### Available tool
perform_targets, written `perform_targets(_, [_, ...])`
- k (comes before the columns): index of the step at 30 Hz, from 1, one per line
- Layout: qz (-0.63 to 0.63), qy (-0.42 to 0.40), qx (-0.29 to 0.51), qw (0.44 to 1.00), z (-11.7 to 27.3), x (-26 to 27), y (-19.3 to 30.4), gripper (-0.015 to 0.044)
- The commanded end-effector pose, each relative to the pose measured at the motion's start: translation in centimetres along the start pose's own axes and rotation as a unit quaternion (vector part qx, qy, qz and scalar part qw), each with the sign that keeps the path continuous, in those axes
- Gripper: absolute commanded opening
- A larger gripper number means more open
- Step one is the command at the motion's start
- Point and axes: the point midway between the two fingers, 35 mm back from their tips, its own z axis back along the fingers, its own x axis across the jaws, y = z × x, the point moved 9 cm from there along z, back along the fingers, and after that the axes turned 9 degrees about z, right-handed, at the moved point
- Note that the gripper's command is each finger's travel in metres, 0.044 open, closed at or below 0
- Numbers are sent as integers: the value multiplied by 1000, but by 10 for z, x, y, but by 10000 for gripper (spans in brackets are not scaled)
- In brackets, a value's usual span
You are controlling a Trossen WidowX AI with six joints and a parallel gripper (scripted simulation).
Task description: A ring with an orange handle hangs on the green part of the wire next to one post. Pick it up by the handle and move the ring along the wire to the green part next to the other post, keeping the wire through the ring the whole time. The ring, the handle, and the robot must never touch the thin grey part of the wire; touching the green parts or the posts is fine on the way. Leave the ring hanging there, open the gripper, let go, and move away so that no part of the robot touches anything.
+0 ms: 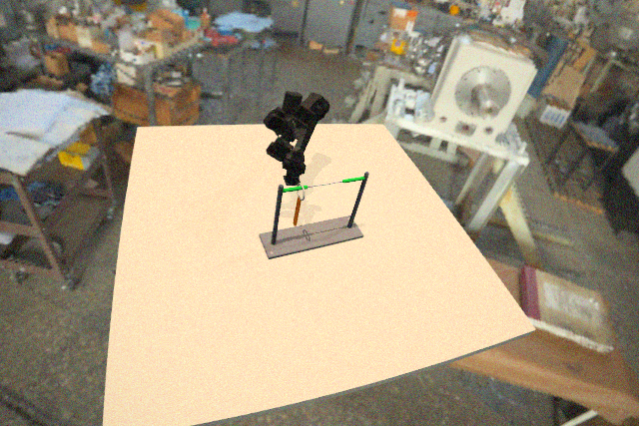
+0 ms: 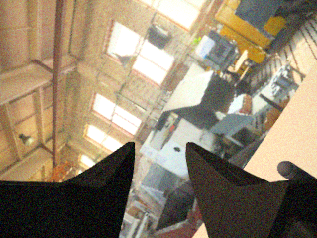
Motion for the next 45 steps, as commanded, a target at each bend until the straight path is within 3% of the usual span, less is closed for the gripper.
perform_targets(1, [103, 31, 51, 993, -5, -53, 17, 160])
perform_targets(14, [345, 29, 190, 919, 37, -172, 81, 160])
perform_targets(25, [468, -39, 246, 848, 101, -206, 138, 160])
perform_targets(32, [471, -42, 247, 846, 99, -205, 138, 160])
perform_targets(45, [490, -65, 227, 839, 48, -178, 132, 160])
